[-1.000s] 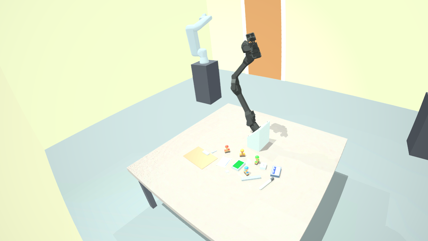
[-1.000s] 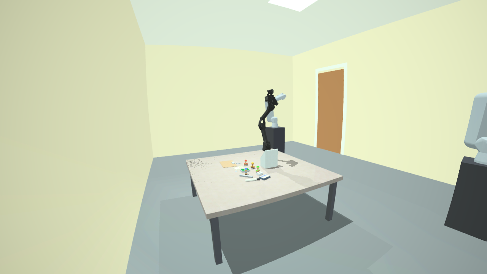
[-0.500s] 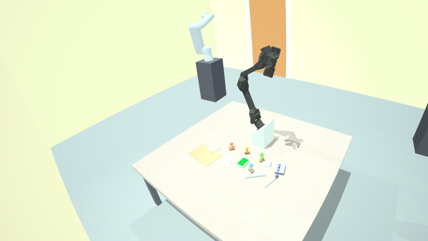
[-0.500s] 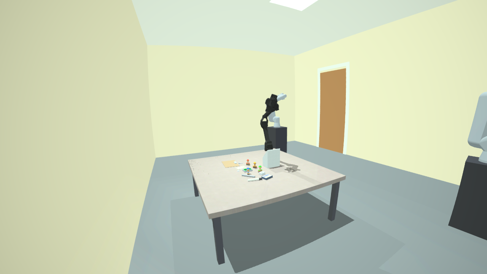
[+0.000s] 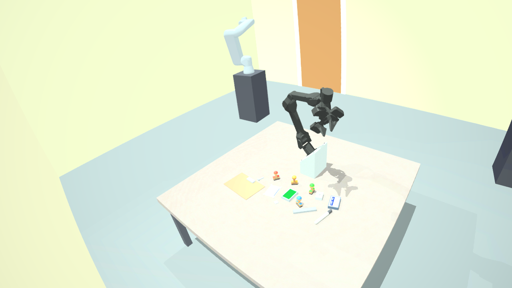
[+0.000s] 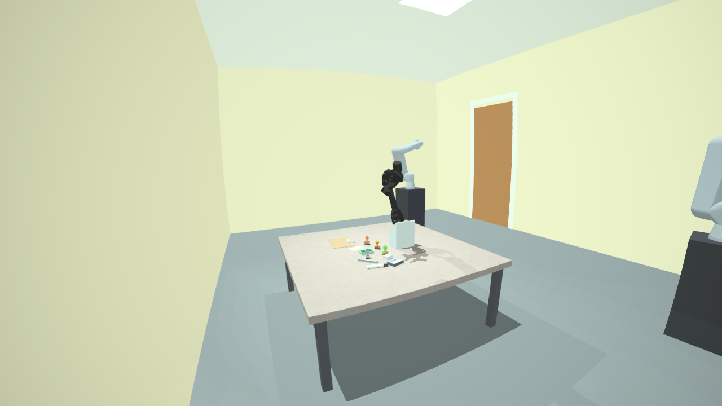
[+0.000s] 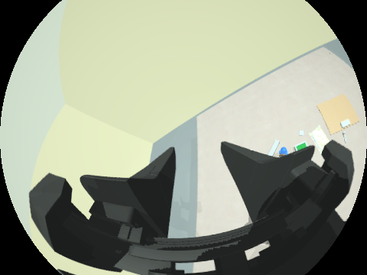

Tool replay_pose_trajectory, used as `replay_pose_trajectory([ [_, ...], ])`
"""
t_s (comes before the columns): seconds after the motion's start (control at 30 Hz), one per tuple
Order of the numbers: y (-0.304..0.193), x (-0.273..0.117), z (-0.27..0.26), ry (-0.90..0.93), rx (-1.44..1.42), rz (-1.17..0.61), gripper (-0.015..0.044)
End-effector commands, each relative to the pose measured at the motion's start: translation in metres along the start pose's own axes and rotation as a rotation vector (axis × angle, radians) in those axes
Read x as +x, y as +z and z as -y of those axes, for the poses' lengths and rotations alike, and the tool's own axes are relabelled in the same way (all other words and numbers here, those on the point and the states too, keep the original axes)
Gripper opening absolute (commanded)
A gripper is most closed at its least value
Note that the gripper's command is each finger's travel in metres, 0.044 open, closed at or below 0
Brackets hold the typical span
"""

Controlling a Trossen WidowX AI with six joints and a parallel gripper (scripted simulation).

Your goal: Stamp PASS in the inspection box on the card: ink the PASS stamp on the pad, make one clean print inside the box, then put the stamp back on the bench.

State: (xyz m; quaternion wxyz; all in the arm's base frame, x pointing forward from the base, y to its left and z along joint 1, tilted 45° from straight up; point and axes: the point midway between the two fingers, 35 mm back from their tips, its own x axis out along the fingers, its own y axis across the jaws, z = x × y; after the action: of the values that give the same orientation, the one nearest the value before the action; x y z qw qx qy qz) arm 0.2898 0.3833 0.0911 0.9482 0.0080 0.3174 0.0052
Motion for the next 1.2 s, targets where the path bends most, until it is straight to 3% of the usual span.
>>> replay_pose_trajectory([
  [0.0, -0.034, 0.041, 0.053, -0.151, -0.077, -0.133, 0.0228],
  [0.3, -0.107, 0.081, 0.184, -0.475, -0.196, -0.477, 0.0228],
  [0.6, -0.173, 0.051, 0.304, -0.769, -0.244, -0.882, 0.0228],
  [1.17, -0.184, 0.058, 0.314, -0.787, -0.245, -0.912, 0.0228],
])
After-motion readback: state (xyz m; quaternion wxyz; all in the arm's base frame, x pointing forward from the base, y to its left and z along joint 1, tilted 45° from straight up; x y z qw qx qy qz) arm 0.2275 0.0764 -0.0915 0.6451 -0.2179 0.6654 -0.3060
